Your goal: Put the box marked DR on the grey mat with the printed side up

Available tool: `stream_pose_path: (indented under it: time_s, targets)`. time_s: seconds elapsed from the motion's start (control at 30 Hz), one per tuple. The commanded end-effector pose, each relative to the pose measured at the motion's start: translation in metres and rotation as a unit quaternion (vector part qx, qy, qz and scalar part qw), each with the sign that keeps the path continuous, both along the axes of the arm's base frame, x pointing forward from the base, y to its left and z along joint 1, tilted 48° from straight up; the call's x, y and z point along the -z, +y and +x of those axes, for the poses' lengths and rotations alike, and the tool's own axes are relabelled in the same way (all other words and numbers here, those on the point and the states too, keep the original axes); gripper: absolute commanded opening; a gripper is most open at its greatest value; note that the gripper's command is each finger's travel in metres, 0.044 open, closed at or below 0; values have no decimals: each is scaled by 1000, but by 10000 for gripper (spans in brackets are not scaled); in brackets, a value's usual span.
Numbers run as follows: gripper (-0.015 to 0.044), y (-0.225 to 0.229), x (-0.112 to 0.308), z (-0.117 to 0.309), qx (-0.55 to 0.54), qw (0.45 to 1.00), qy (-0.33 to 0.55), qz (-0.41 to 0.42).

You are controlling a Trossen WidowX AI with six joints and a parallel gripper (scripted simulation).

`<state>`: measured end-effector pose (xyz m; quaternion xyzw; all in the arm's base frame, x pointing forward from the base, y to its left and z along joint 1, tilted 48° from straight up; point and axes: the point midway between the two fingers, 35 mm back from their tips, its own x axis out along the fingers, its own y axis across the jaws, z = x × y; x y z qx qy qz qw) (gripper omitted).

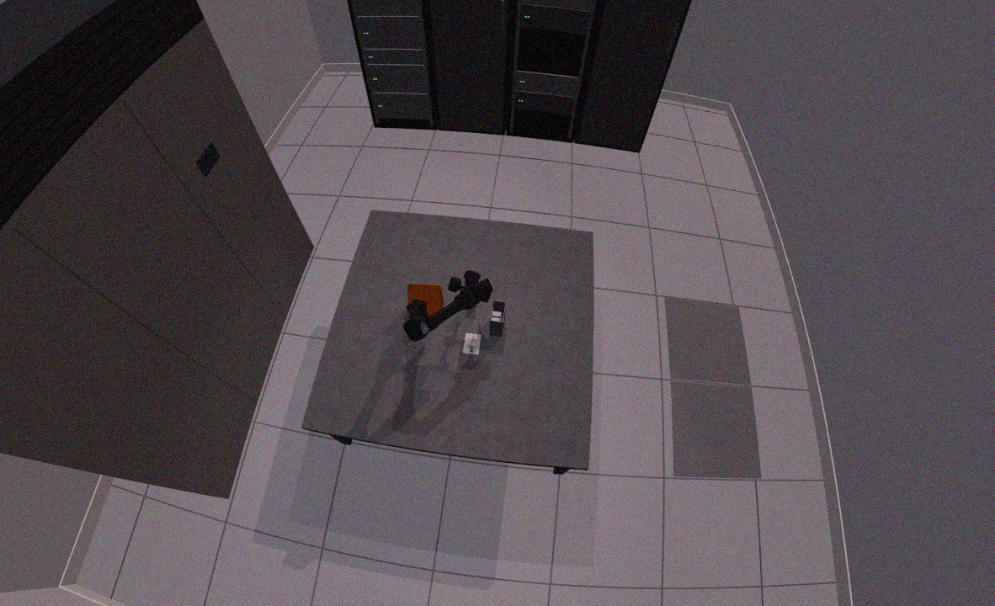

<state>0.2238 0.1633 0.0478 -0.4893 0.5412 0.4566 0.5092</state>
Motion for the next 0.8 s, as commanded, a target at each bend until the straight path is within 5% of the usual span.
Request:
stream_pose_path:
  time_s: [0.0,0.77]
  targets:
    - [440,1,0,2,-2,1000,-1,-18]
    - [440,9,10,-2,-54,973,31,-222]
